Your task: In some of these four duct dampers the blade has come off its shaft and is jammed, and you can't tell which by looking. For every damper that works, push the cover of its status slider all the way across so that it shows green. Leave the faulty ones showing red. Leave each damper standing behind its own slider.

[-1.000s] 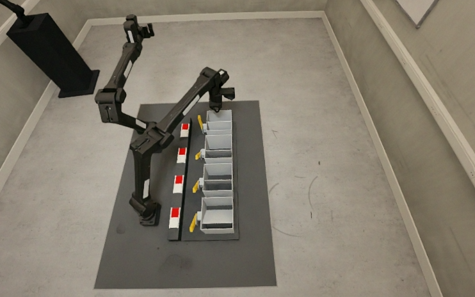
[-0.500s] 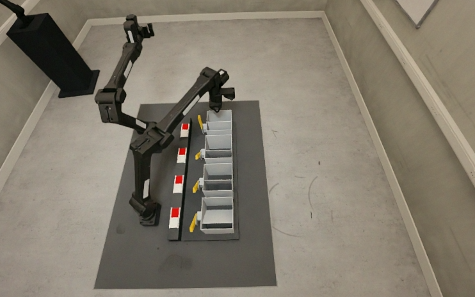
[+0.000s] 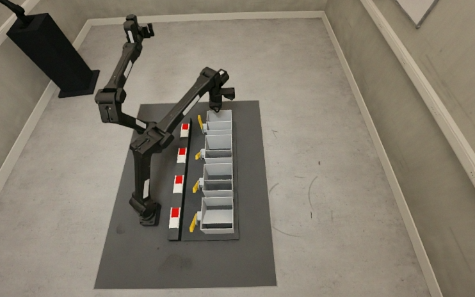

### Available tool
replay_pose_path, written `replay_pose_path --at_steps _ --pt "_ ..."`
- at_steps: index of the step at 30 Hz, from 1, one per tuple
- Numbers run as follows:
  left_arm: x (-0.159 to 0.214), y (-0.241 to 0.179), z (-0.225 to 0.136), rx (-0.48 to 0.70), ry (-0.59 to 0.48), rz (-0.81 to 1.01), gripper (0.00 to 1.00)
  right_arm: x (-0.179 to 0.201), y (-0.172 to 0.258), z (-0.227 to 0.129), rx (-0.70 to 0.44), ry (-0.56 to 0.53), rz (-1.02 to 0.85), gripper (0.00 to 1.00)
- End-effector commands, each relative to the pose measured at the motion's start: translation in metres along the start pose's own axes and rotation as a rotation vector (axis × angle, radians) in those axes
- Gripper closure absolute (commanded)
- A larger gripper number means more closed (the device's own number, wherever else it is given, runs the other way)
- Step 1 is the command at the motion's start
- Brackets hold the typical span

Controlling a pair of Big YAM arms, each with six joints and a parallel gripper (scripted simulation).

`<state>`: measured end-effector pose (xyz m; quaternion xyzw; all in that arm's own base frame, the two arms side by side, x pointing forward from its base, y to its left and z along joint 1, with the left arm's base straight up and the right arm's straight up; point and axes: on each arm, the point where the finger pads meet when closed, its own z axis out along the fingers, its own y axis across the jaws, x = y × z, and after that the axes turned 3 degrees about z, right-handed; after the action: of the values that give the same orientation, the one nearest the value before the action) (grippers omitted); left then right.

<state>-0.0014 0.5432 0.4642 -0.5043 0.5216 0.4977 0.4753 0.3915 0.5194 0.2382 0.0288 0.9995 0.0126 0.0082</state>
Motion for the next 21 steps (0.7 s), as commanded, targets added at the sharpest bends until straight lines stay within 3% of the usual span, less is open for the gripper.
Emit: replay_pose_path --at_steps 1,6,13,20,21 --pt "-0.036 0.005 0.0 -0.006 -0.053 0.012 0.0 -0.001 0.001 -0.024 -0.035 -0.025 0.01 0.64" --pt "-0.036 0.005 0.0 -0.006 -0.053 0.012 0.0 0.021 0.002 -0.026 -0.051 -0.023 0.002 0.64" --pt "-0.036 0.005 0.0 -0.006 -0.053 0.012 0.0 0.107 -0.012 -0.008 -0.091 -0.002 0.002 0.64" --pt "-0.036 0.005 0.0 -0.006 -0.053 0.012 0.0 0.103 -0.018 -0.006 -0.095 -0.006 0.025 0.64" --pt "-0.036 0.005 0.0 -0.006 -0.053 0.012 0.0 0.099 -0.011 0.008 -0.078 0.002 0.025 0.64"
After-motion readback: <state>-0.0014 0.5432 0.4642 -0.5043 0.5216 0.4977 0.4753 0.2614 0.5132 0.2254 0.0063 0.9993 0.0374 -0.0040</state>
